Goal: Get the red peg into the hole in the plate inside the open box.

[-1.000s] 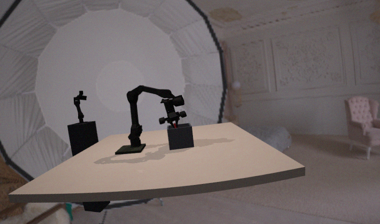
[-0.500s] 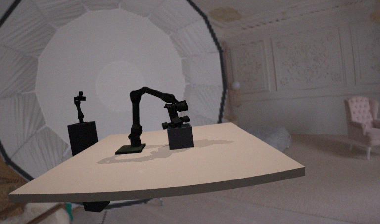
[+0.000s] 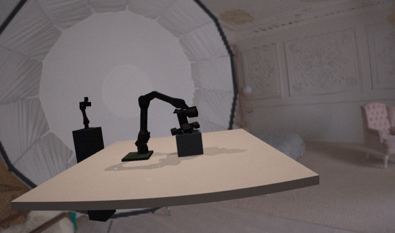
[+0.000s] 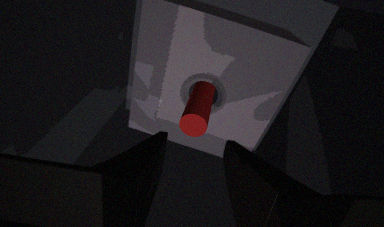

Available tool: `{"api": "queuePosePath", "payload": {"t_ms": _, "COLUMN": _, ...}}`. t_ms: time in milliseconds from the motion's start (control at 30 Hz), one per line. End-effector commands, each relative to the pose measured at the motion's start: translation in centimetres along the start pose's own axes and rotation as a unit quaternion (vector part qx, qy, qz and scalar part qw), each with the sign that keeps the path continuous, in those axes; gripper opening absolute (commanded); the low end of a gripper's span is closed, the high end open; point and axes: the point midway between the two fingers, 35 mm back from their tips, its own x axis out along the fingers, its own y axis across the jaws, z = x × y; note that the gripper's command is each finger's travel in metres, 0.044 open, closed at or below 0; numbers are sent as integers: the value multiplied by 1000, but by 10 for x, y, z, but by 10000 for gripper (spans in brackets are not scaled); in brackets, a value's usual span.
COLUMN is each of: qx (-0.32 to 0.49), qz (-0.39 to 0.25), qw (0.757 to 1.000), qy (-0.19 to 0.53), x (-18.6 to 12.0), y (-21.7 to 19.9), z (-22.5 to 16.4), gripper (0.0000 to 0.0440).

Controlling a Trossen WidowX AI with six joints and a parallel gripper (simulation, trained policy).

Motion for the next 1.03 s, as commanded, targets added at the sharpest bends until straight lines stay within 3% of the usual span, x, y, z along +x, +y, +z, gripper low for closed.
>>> {"api": "queuePosePath", "payload": {"t_ms": 0, "qx": -1, "qz": 0, "qw": 1000, "qy": 20, "x": 3, "y": 7, "z": 4, "gripper": 158}}
{"api": "queuePosePath", "payload": {"t_ms": 533, "qx": -11, "qz": 62, "qw": 996, "qy": 69, "x": -40, "y": 36, "z": -2, "gripper": 170}}
{"api": "queuePosePath", "payload": {"t_ms": 1000, "qx": -27, "qz": 102, "qw": 989, "qy": 106, "x": -53, "y": 53, "z": 6, "gripper": 166}}
